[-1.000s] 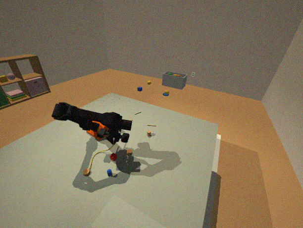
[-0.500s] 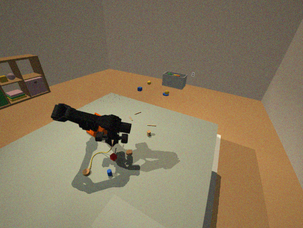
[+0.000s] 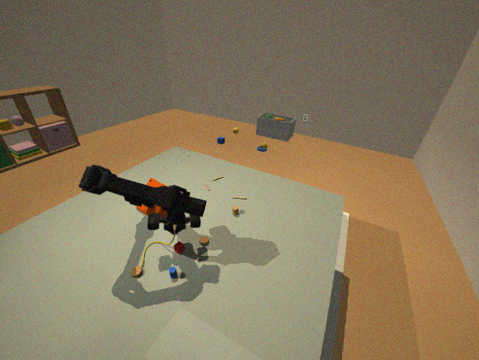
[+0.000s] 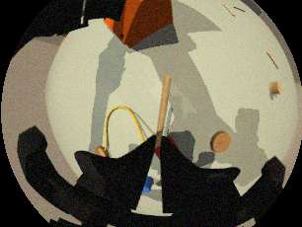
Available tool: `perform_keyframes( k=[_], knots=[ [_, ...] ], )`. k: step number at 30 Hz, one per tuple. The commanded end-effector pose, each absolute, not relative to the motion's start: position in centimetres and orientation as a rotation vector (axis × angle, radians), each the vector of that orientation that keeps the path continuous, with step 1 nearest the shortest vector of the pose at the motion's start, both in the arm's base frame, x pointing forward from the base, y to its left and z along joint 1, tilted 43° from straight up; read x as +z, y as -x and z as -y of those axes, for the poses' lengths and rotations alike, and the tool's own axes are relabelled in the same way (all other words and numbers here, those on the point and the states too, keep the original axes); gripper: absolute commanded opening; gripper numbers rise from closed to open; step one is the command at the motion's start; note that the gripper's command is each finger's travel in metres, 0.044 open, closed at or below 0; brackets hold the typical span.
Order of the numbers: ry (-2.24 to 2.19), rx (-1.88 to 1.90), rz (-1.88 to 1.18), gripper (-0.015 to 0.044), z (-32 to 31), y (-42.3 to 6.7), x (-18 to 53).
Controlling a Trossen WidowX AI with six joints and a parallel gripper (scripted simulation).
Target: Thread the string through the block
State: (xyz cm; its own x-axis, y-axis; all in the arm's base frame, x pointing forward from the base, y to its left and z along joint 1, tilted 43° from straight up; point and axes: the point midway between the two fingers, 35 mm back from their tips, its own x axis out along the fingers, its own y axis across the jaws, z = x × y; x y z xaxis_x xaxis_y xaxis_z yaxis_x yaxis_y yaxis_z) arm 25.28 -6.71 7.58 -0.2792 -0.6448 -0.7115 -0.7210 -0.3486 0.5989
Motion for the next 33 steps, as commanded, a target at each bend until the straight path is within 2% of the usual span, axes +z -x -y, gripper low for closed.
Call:
perform_keyframes(
  k=[1,33],
  knots=[
    [1.861,1.764,-1.729,0.0000,7.1,-25.6,8.2],
    [1.897,2.235,-1.509,0.0000,10.1,-25.5,10.9]
  ],
)
